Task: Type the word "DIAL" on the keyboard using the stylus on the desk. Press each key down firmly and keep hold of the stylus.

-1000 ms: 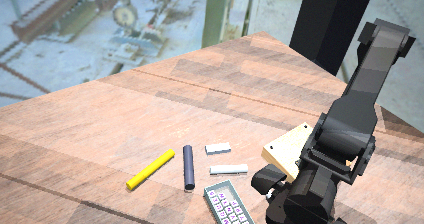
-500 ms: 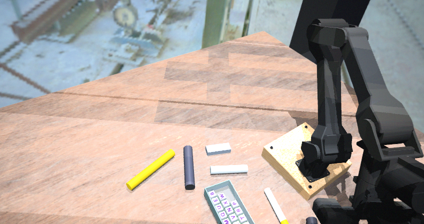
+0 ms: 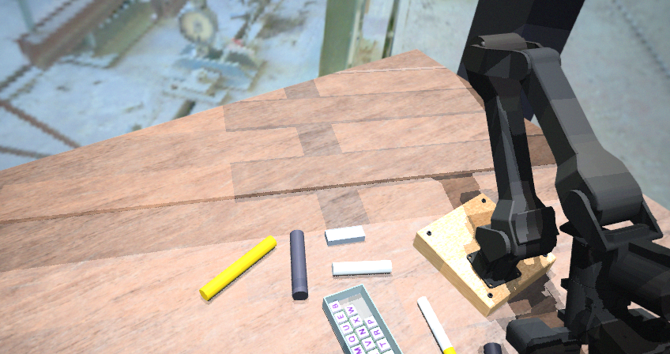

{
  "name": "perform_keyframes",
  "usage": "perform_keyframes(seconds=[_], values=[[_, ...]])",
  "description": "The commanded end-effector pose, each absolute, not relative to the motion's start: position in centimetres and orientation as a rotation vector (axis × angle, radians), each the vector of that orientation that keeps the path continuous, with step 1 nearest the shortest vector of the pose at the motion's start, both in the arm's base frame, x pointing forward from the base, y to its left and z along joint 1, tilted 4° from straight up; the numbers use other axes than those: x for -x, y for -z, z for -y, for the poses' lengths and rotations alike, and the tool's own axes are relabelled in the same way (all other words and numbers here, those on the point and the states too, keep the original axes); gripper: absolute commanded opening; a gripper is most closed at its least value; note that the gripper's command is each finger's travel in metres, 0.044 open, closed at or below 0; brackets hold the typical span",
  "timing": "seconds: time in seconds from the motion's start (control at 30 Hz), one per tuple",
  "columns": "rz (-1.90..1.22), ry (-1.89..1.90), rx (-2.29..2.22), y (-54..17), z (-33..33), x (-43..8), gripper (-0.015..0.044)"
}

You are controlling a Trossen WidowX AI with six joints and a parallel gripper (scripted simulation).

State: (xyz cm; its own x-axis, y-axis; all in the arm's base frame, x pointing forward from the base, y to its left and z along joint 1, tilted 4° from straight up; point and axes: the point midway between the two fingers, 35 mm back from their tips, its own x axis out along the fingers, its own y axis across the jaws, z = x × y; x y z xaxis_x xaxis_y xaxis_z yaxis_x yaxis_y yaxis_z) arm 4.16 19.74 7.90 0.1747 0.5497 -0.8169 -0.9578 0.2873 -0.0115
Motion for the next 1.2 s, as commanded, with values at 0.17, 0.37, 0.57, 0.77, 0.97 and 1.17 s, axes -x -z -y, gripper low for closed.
perform_keyframes(seconds=[0.17, 0.37, 0.57, 0.77, 0.97, 1.17], values=[[-0.81, -1.168, 0.625, -7.2, -19.7, -4.2, 0.015], [-0.81, -1.168, 0.625, -6.8, -19.8, -4.3, 0.015], [-0.81, -1.168, 0.625, -6.5, -19.8, -4.3, 0.015], [-0.81, -1.168, 0.625, -6.1, -19.8, -4.3, 0.015], [-0.81, -1.168, 0.625, -5.8, -19.9, -4.4, 0.015], [-0.81, -1.168, 0.625, -5.4, -19.9, -4.4, 0.015]])
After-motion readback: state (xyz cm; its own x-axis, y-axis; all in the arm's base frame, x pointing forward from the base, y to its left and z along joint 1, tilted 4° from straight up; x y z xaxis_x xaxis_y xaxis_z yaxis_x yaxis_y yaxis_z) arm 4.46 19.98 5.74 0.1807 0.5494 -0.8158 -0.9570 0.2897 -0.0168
